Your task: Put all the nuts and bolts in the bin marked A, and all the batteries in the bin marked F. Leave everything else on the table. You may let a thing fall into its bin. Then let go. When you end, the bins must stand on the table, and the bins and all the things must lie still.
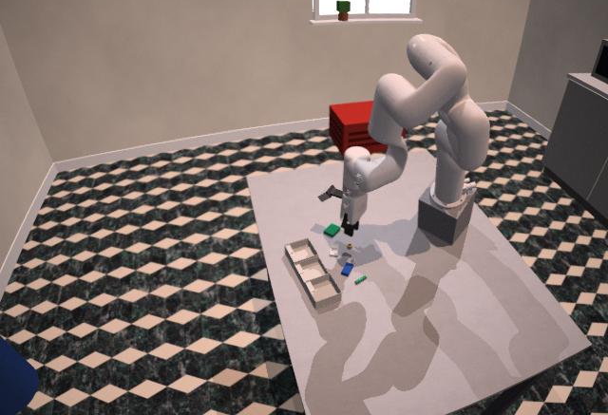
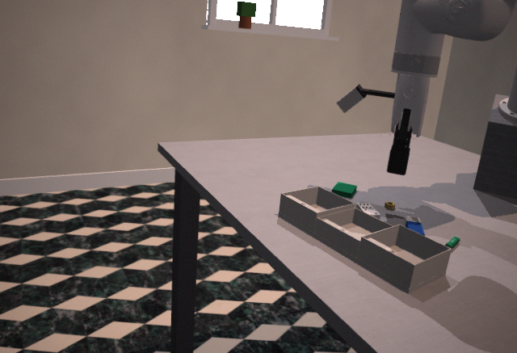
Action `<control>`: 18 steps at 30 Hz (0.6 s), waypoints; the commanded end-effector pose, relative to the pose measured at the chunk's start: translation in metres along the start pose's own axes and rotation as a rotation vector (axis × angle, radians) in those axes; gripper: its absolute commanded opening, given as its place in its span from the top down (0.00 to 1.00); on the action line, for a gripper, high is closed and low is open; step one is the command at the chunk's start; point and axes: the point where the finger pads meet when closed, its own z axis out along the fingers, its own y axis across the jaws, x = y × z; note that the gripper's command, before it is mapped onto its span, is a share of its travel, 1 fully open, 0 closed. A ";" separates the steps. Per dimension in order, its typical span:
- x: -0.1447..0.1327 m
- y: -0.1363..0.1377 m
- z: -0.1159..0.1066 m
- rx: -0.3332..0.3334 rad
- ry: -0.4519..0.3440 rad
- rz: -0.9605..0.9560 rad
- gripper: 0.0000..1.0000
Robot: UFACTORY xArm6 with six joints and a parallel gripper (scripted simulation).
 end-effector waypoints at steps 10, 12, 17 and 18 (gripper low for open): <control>0.001 -0.001 0.000 0.001 0.002 0.000 0.70; 0.001 -0.001 0.008 0.001 0.002 0.000 0.70; 0.001 -0.001 0.020 0.001 0.002 0.000 0.70; 0.001 -0.001 0.024 0.001 0.002 0.000 0.70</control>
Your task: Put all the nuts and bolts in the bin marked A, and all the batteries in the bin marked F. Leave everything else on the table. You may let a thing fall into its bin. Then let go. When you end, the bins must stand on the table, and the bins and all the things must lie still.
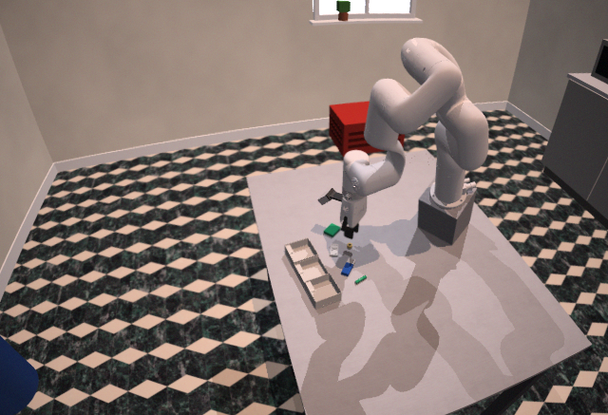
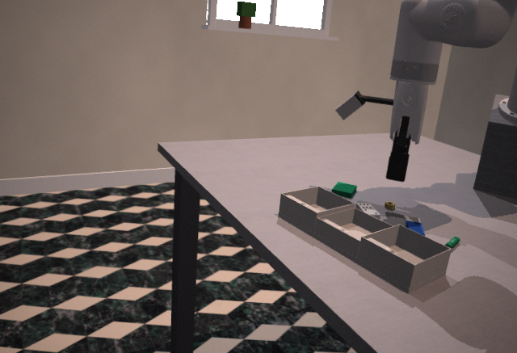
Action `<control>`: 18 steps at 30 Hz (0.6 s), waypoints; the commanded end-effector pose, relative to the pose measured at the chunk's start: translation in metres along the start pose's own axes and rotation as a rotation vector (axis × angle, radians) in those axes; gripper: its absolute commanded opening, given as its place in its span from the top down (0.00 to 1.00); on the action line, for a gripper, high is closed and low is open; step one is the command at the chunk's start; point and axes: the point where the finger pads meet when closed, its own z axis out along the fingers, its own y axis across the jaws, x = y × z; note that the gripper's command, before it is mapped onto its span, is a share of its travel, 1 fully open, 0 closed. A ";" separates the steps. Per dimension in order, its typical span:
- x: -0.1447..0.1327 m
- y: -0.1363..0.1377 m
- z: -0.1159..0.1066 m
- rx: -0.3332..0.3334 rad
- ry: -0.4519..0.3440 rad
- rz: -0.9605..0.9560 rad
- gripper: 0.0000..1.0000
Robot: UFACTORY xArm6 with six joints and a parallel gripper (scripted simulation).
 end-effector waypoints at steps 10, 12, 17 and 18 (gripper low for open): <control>0.002 -0.001 0.044 0.007 0.006 -0.001 0.70; 0.002 -0.001 0.044 0.007 0.006 -0.001 0.70; 0.002 -0.001 0.047 0.007 0.006 -0.001 0.70; 0.002 -0.001 0.048 0.007 0.006 -0.001 0.70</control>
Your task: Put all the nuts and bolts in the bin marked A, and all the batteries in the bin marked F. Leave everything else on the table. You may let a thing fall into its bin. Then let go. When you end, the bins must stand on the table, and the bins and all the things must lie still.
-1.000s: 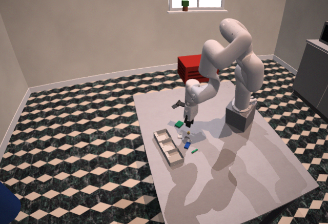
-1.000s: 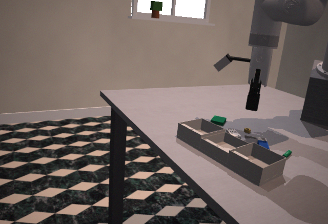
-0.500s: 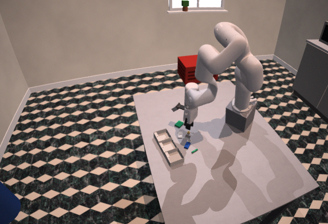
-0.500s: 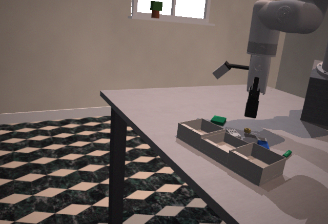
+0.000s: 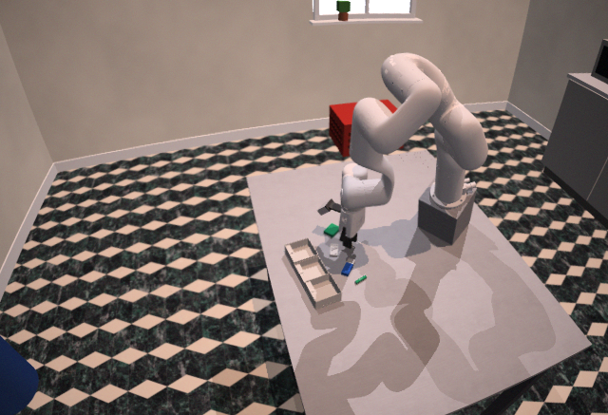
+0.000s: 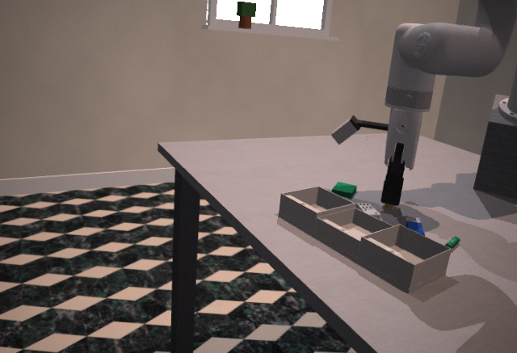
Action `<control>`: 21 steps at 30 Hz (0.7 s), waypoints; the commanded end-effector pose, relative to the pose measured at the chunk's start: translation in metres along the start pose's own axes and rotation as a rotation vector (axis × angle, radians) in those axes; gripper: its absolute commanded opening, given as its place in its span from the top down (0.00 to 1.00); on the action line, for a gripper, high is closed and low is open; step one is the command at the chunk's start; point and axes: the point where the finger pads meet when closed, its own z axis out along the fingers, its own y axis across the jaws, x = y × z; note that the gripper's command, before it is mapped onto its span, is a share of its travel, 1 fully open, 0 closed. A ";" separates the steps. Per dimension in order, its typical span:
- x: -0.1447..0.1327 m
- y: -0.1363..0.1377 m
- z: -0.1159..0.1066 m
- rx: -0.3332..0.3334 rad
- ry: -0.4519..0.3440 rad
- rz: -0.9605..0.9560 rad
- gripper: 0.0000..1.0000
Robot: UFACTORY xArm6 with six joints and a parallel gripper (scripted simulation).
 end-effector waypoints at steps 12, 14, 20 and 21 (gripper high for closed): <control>0.000 0.000 0.012 0.007 0.008 -0.001 0.70; 0.000 0.000 0.012 0.007 0.008 -0.001 0.70; 0.000 0.000 0.012 0.007 0.008 -0.001 0.70; 0.000 0.000 0.012 0.007 0.008 -0.001 1.00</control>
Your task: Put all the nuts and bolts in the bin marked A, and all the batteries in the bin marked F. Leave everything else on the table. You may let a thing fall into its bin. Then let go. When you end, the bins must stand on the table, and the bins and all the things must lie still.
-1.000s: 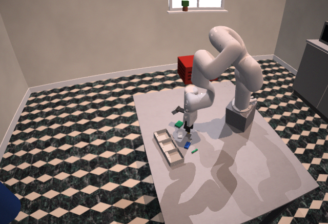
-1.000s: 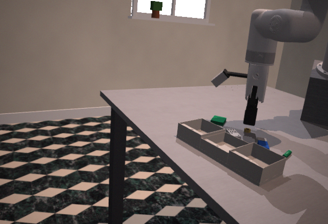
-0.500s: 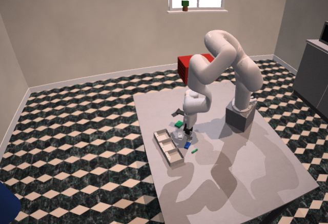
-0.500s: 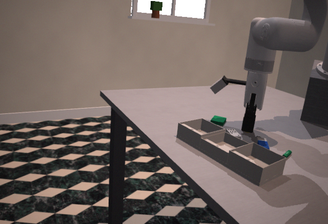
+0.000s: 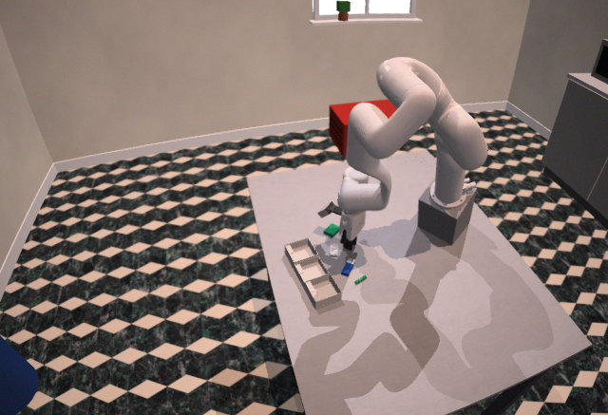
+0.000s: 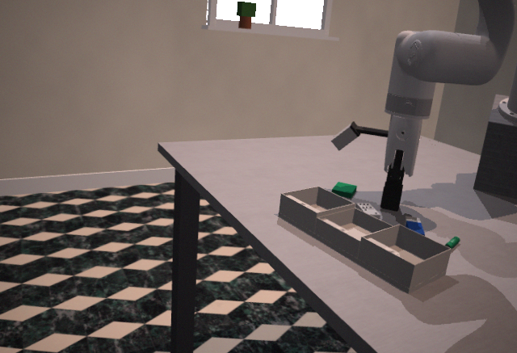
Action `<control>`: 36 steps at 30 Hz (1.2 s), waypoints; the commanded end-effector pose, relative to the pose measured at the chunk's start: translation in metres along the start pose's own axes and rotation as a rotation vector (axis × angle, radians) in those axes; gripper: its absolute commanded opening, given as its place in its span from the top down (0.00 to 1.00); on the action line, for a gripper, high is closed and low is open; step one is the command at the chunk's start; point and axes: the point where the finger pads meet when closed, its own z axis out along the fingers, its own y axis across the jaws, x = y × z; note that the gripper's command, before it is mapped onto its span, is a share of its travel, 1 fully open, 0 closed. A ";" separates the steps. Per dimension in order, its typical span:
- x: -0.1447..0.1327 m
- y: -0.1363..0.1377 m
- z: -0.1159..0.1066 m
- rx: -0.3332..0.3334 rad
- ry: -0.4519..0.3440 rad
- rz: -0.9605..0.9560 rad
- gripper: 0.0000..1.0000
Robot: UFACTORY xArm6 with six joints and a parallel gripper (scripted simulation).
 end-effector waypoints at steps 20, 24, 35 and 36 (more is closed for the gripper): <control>0.001 -0.001 0.000 0.001 0.002 0.000 1.00; 0.001 -0.001 0.000 0.001 0.002 0.000 1.00; 0.000 0.000 -0.014 0.001 0.002 0.000 1.00; 0.000 0.000 -0.017 0.001 0.002 0.000 1.00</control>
